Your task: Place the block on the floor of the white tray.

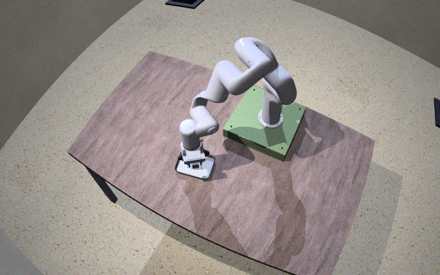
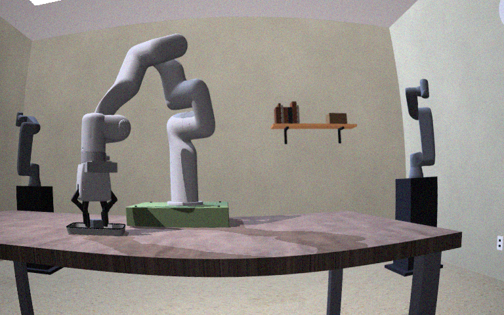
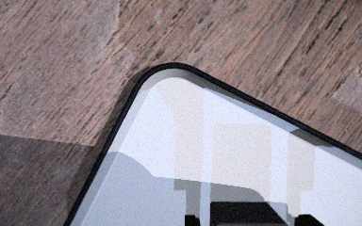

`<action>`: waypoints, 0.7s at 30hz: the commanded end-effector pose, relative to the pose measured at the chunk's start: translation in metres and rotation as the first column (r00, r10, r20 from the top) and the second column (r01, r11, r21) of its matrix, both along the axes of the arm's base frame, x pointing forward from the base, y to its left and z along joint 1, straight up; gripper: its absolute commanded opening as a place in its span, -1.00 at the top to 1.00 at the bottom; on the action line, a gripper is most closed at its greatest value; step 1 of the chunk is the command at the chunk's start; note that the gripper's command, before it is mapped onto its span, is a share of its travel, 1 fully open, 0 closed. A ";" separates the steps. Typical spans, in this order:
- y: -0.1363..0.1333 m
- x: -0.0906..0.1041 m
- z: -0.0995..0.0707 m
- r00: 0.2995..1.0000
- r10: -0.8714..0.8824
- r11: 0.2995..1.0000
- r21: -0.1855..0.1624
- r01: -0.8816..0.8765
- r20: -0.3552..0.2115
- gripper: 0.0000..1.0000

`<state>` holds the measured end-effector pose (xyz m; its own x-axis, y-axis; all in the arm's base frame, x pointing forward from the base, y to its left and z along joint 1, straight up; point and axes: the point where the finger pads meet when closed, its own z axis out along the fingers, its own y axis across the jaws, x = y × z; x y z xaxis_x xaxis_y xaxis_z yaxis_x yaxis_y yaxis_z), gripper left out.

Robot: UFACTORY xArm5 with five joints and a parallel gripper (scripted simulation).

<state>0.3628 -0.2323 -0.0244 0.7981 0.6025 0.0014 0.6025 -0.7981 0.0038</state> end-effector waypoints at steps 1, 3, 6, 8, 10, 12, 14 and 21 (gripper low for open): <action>-0.001 0.001 0.012 1.000 0.000 1.000 -0.002 0.000 0.004 -0.09; -0.001 0.001 0.018 1.000 0.000 1.000 -0.002 0.000 0.004 -0.09; -0.001 0.001 0.027 1.000 0.000 1.000 -0.002 0.000 0.004 -0.09; -0.001 0.001 0.033 1.000 0.000 1.000 -0.002 0.000 0.004 -0.09; -0.001 0.001 0.033 1.000 0.000 1.000 -0.002 0.000 0.004 -0.09; -0.001 0.001 0.039 1.000 0.000 1.000 -0.002 0.000 0.004 -0.09; -0.001 0.001 0.044 1.000 0.000 1.000 -0.002 0.000 0.004 -0.09; -0.001 0.001 0.054 1.000 0.000 1.000 -0.002 0.000 0.004 -0.09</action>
